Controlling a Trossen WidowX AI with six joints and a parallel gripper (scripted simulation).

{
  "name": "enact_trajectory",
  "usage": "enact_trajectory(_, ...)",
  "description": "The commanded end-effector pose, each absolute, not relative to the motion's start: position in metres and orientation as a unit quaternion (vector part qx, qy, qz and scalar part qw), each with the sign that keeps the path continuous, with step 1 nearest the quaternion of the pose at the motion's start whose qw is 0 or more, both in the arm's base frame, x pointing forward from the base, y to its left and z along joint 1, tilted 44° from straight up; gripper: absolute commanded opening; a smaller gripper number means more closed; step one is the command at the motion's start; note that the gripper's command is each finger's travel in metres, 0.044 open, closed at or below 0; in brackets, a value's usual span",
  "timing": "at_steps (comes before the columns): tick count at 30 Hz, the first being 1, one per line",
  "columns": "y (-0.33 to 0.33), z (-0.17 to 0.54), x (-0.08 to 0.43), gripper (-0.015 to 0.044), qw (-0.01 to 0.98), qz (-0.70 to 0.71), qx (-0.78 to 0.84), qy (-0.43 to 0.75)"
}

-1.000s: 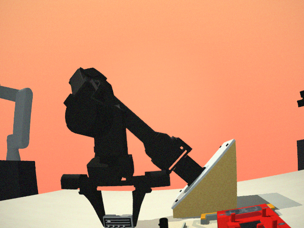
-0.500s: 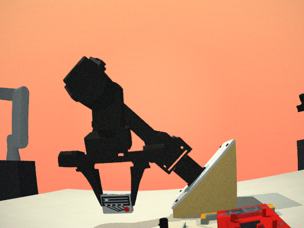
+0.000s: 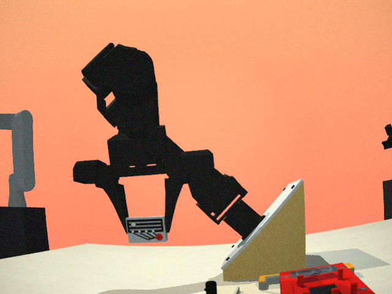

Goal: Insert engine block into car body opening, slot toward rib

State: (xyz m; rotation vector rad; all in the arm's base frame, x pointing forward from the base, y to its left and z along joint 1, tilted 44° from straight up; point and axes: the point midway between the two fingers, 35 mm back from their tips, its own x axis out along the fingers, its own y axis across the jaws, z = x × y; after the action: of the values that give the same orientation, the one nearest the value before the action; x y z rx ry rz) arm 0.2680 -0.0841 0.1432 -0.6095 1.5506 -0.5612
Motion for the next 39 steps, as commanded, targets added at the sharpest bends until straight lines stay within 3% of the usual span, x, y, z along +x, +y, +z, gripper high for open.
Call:
enact_trajectory(1,-0.077,0.154,0.266,0.0000,0.634,-0.251,-0.270,0.680)
enact_trajectory(22,-0.078,0.153,0.261,0.0000,0.648,-0.246,-0.280,0.664)
enact_trajectory(39,-0.083,0.148,0.244,0.0000,0.791,-0.163,-0.319,0.496)
